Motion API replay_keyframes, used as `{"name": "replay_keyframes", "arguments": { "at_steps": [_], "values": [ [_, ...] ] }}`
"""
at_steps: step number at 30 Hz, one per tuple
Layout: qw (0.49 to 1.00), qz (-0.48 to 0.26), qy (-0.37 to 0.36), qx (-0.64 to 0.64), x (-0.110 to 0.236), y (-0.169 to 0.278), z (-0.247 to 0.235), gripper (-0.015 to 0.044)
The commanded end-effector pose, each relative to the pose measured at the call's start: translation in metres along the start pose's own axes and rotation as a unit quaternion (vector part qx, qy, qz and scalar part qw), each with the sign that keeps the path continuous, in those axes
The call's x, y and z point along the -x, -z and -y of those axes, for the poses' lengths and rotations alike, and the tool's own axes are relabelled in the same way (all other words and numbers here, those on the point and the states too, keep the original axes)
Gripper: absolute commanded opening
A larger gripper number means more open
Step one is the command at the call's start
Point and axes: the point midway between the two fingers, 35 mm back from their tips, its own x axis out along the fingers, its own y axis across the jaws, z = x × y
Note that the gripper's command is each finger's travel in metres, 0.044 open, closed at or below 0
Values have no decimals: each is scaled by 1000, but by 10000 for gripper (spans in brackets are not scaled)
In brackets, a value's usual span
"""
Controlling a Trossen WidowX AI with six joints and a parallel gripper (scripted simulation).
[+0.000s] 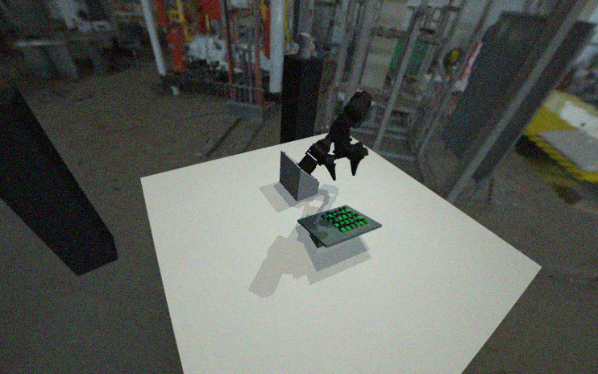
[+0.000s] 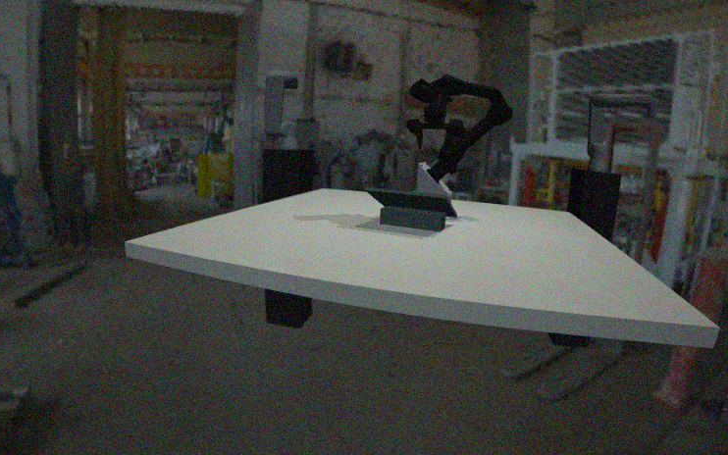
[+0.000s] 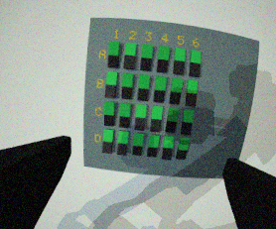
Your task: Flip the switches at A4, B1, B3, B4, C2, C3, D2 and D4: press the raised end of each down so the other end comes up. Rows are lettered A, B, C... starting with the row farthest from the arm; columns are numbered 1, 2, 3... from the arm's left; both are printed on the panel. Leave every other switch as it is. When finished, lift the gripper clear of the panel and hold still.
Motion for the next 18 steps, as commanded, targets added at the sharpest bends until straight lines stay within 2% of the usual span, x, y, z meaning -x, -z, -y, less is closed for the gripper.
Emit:
{"name": "replay_keyframes", "arguments": {
  "at_steps": [1,9,15,18],
  "values": [
    [1000,-1,1,1,-2,-1,1,374],
    [999,-13,13,26,-97,-57,10,164],
    [1000,-13,10,26,-109,-62,8,6],
    [999,-23,10,26,-138,-63,9,0]
  ]
}}
